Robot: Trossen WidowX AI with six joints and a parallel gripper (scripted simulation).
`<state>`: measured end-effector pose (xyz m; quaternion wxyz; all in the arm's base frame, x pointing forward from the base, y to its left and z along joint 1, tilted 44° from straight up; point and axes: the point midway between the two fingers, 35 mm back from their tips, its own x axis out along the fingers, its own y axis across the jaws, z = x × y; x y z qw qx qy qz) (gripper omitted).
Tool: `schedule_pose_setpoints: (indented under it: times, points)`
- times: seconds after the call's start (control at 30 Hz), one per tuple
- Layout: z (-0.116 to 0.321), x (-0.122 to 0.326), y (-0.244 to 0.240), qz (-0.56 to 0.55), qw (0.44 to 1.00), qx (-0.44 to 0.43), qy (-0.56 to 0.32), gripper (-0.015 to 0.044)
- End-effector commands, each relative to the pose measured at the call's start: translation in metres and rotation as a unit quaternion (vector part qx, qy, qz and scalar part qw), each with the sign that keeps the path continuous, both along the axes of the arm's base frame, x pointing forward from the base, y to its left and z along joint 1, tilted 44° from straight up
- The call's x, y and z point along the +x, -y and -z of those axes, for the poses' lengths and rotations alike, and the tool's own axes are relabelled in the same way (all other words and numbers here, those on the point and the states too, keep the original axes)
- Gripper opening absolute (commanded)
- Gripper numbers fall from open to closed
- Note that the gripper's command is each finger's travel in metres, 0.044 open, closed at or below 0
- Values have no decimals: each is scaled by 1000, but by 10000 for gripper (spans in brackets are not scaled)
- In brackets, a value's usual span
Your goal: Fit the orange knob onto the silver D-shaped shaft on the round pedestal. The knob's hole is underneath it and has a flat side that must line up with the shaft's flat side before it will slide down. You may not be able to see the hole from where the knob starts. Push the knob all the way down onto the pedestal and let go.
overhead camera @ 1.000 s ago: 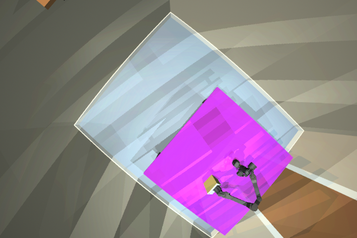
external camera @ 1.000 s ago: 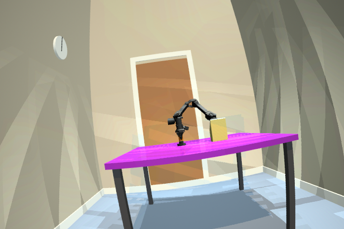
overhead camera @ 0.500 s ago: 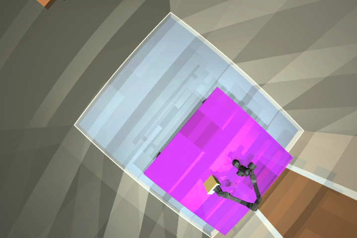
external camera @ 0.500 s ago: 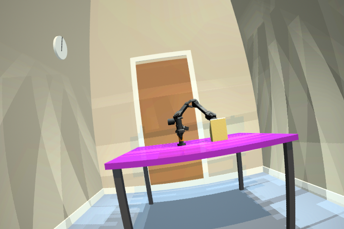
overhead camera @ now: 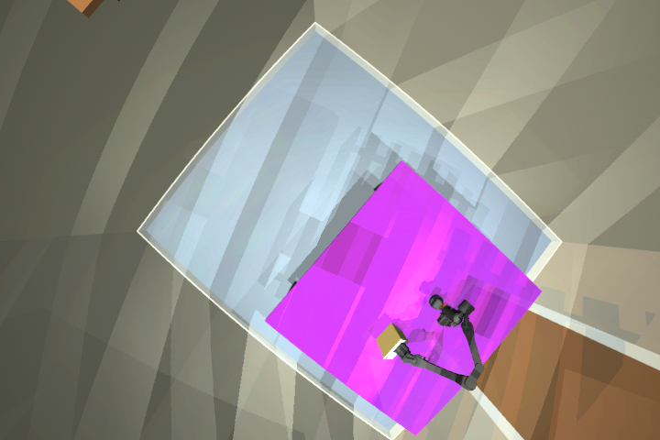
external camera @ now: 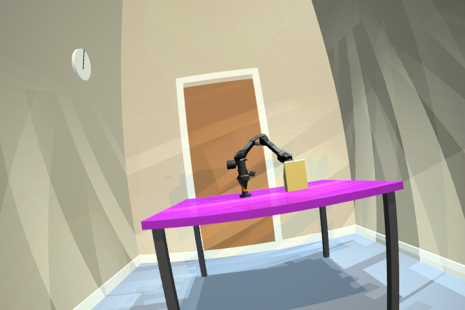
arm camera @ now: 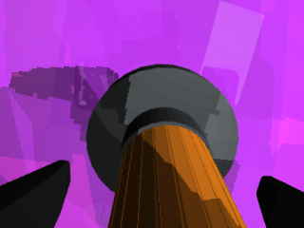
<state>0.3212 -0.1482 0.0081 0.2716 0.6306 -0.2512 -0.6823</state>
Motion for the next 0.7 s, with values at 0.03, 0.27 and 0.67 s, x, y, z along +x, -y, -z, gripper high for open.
schedule_pose_setpoints:
  times: [0.03,0.27,0.67]
  points:
    - [0,0,0,0,1000,0,0,440]
    - [-43,6,-41,-15,1000,14,15,440]
    - [-68,8,-67,-25,999,23,22,440]
